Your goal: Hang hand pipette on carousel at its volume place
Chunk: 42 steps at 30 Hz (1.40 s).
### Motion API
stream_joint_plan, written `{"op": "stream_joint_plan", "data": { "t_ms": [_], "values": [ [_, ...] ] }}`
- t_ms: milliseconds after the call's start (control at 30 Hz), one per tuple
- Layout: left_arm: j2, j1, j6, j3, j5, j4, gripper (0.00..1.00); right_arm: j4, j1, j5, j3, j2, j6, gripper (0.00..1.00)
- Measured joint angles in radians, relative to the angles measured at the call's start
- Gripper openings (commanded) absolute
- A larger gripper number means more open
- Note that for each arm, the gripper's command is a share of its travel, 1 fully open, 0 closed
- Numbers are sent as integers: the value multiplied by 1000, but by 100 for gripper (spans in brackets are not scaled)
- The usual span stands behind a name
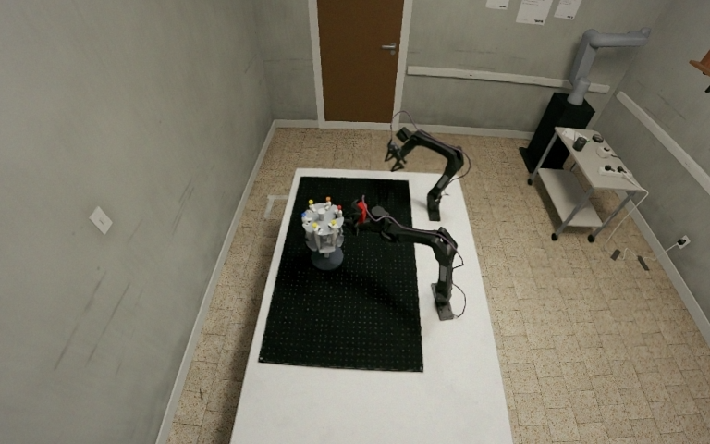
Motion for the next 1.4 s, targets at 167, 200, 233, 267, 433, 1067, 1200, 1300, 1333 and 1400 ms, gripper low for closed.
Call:
{"op": "stream_joint_plan", "data": {
  "t_ms": [167,200,233,267,433,1067,1200,1300,1333,1400],
  "values": [
    [0,7,0,0,-23,4,12,0,0,0,0,0,0,100],
    [0,8,0,0,-26,4,12,0,0,0,0,0,0,100],
    [0,7,0,0,-29,4,12,0,0,0,0,0,0,100],
    [0,7,0,0,-29,4,12,0,0,0,0,0,0,100],
    [0,7,0,0,-31,4,12,0,0,0,0,0,0,100],
    [0,7,0,0,-31,4,12,0,0,0,0,0,0,100],
    [0,7,0,0,-31,4,12,0,0,0,0,0,0,100],
    [0,7,0,0,-31,4,12,0,0,0,0,0,0,100],
    [0,7,0,0,-31,4,12,0,0,0,0,0,0,100],
    [1,6,0,2,-38,4,12,0,0,0,0,0,0,100]
  ]
}}
